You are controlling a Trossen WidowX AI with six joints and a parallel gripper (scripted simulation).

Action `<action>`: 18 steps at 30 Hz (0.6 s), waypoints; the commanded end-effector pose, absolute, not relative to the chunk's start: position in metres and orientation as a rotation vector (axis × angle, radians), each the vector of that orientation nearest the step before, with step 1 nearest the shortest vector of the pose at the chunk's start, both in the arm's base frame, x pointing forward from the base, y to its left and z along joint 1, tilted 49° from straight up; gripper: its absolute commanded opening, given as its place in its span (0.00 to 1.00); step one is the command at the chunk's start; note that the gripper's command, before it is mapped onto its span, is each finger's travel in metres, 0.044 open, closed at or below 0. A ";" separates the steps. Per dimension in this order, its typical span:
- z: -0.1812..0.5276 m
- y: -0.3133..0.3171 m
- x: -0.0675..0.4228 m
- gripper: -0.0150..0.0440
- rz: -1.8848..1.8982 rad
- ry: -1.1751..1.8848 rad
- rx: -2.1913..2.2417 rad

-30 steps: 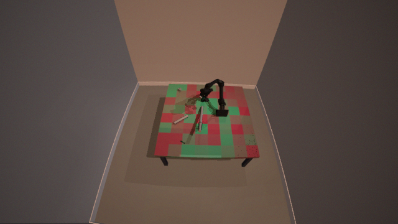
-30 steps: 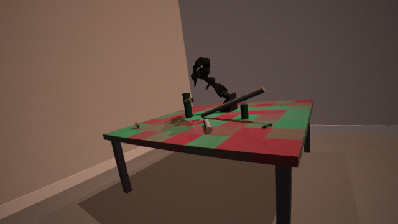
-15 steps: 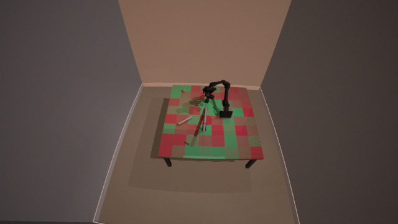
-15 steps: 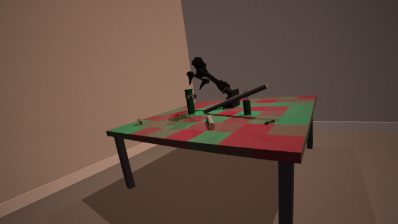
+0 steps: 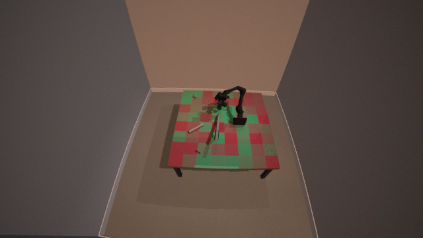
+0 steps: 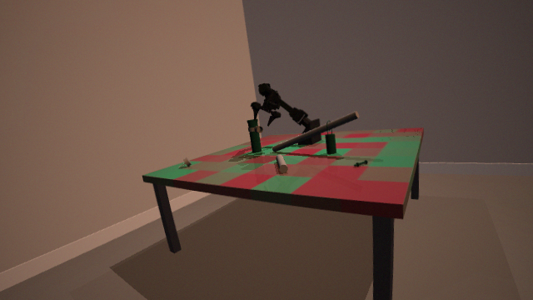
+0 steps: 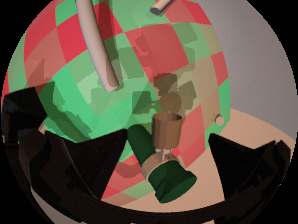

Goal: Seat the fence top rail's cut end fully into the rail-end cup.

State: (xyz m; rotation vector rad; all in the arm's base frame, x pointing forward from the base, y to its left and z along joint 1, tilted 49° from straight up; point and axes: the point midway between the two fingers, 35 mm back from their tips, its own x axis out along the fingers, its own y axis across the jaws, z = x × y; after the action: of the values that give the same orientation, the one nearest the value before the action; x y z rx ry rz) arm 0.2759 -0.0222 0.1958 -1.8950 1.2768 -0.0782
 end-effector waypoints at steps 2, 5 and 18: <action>0.193 -0.026 0.278 1.00 -0.073 1.276 -1.891; 0.190 -0.029 0.281 1.00 -0.070 1.278 -1.887; 0.180 -0.044 0.292 1.00 -0.061 1.282 -1.877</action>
State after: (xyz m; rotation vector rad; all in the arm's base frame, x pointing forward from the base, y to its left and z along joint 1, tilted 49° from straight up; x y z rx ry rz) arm 0.2897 -0.0402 0.1825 -1.8789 1.2810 -0.0670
